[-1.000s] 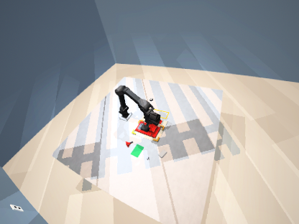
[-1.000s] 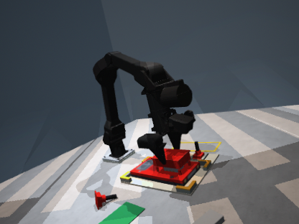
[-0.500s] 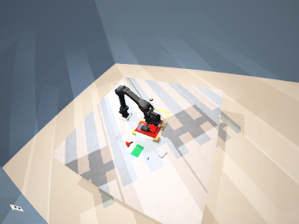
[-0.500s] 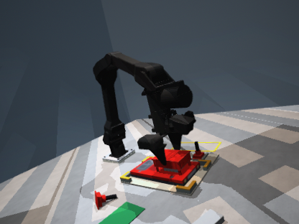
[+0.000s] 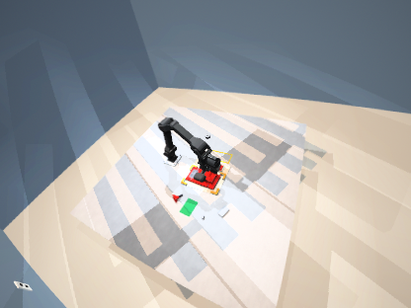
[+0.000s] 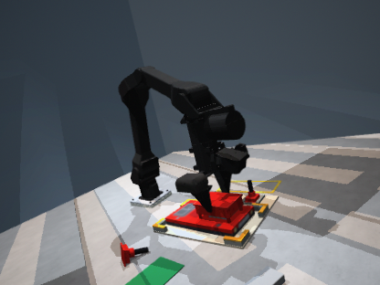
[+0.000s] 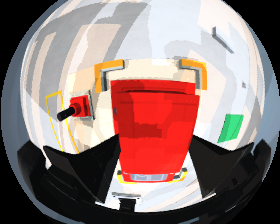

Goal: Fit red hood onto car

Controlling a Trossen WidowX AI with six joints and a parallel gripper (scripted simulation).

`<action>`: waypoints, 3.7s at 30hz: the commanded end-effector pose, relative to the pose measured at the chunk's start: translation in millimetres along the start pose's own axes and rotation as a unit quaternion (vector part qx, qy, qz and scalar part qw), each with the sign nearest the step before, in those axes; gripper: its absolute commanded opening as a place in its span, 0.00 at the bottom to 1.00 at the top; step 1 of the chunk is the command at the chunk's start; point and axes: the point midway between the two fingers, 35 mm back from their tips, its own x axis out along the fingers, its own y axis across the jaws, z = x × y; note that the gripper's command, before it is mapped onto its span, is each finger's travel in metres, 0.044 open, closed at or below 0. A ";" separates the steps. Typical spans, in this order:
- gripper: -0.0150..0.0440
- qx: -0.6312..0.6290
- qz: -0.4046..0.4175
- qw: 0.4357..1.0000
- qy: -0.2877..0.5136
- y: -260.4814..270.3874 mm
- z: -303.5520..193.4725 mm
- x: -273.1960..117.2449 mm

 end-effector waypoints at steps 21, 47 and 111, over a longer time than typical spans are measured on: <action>0.25 -0.001 0.002 1.000 0.000 0.5 -0.2 8.8; 0.79 0.001 0.001 1.000 0.000 0.2 -0.6 10.7; 1.00 0.001 -0.001 1.000 0.001 0.6 -0.1 -59.4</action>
